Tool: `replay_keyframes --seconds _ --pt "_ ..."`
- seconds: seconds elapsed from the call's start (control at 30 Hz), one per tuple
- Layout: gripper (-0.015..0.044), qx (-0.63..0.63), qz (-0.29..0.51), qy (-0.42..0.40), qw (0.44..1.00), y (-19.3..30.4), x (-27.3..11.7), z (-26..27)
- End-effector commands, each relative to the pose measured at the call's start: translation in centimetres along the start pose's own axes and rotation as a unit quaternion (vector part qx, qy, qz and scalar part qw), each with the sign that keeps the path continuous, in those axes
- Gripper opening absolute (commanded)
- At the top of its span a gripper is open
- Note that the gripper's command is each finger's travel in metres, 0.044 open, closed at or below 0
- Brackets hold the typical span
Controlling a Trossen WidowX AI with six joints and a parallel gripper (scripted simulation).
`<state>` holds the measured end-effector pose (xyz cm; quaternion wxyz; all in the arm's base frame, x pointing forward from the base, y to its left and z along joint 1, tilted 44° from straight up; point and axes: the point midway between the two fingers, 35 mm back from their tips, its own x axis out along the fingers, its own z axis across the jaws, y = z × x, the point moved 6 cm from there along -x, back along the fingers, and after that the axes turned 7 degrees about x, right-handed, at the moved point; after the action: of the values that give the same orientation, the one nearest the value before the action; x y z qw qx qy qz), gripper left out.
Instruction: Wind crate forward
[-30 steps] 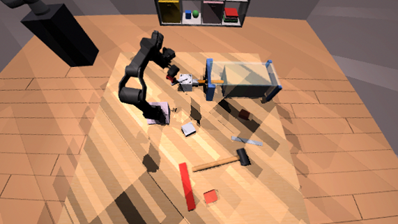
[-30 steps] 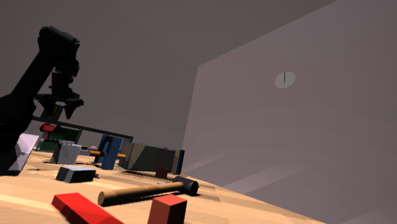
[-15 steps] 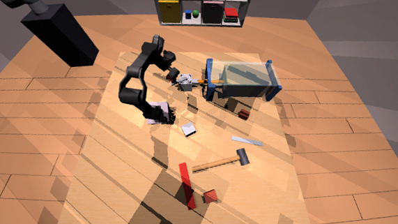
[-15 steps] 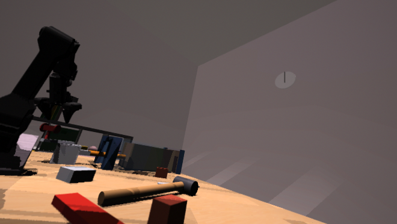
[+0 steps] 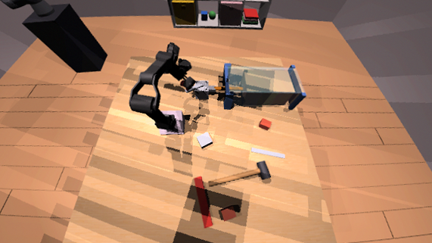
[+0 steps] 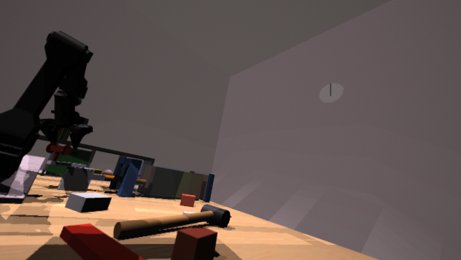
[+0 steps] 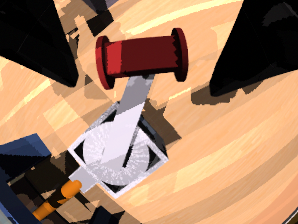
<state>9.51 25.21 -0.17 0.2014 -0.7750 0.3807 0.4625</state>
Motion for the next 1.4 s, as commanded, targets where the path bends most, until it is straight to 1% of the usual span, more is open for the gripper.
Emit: replay_keyframes --seconds 0.0,0.37,0.67,0.97,1.27,1.37 --pt "0.0440 -0.004 0.003 0.006 1.000 0.5 0.9 -0.2" --pt "0.0440 -0.004 0.003 0.007 1.000 1.4 2.4 -0.4" --pt "0.0440 -0.004 0.003 0.007 1.000 1.5 2.5 -0.4" --pt "0.0204 -0.001 0.001 0.002 1.000 1.3 2.3 -0.3" --pt "0.0144 -0.001 0.001 0.002 1.000 1.3 2.3 -0.3" --pt "0.0065 -0.001 0.001 0.002 1.000 1.3 2.3 -0.3"
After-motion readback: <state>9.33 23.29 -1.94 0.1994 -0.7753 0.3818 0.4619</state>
